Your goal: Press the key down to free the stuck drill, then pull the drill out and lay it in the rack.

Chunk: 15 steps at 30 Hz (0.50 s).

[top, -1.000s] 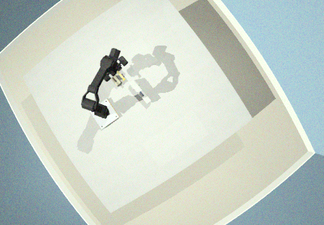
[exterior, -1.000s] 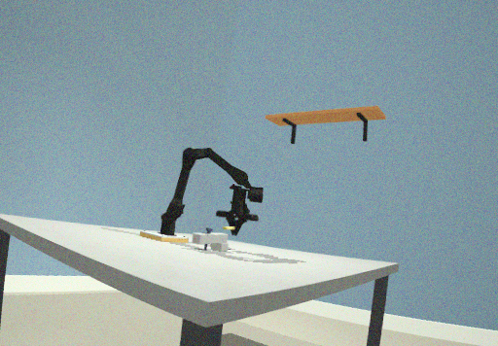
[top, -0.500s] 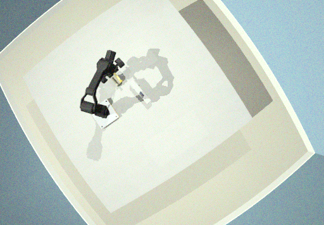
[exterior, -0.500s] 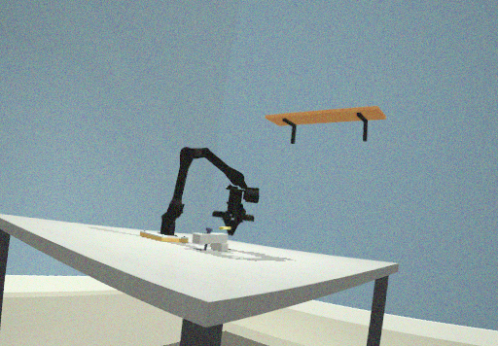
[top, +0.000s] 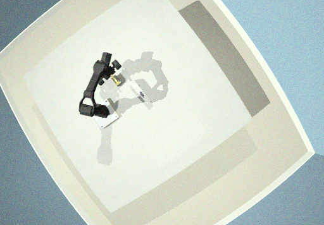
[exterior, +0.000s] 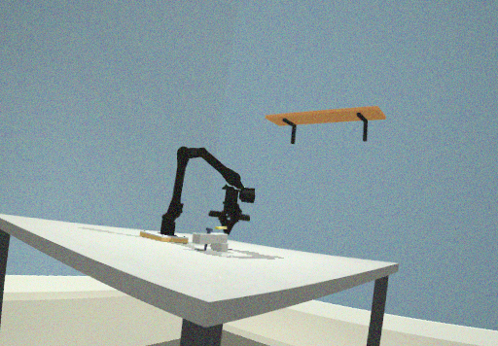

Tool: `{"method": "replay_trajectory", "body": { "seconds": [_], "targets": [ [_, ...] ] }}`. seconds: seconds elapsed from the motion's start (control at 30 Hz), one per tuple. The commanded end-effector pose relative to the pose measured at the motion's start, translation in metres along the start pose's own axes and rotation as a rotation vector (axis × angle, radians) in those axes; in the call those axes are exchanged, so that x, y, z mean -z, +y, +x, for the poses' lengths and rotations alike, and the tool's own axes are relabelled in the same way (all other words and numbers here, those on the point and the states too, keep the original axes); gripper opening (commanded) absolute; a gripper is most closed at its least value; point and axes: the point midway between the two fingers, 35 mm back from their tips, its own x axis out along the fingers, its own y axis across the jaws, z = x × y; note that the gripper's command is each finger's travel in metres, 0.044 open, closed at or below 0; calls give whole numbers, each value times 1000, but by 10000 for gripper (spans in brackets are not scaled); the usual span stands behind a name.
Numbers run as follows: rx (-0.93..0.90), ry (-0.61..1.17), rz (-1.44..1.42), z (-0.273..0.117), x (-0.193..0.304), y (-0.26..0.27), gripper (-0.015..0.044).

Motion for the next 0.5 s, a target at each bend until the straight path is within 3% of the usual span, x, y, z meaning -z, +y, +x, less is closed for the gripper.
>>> {"method": "replay_trajectory", "body": {
  "seconds": [0.0,0.47],
  "targets": [
    [2,-2,6,2,0,3,0],
    [2,-2,6,25,0,4,0]
  ]
}}
